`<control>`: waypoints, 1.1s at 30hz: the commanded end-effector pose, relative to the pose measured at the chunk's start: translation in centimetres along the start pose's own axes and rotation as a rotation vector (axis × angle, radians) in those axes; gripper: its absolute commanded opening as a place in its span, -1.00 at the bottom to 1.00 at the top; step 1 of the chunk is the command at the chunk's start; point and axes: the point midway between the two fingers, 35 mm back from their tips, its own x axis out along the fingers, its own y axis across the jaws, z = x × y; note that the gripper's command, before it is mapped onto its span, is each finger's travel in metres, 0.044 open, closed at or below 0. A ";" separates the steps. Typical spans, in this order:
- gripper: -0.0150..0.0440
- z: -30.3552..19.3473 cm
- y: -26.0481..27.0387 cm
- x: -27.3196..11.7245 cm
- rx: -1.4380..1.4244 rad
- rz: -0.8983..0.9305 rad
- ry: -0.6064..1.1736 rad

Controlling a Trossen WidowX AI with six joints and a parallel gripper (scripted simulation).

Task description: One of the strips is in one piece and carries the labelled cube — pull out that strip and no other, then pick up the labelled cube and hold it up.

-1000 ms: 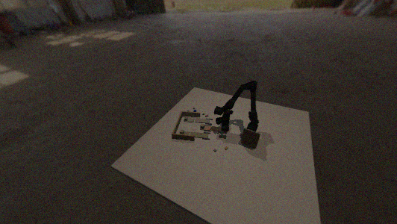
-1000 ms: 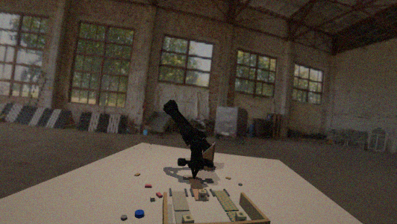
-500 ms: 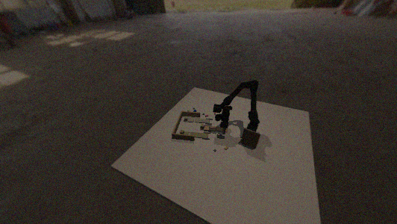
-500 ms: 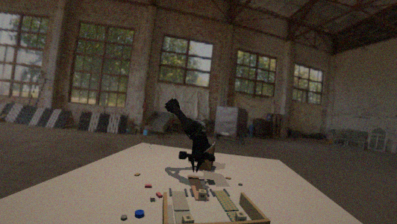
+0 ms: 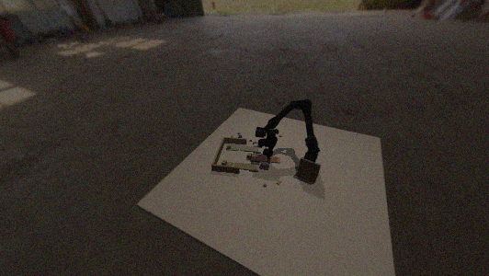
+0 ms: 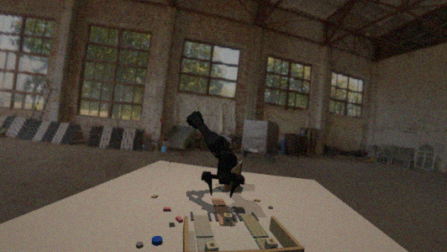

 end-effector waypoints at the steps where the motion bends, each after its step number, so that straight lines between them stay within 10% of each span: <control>1: 1.00 1.5 0.3 -0.2 0.005 0.005 -0.002; 33: 1.00 11.6 1.7 -1.5 0.010 0.006 -0.007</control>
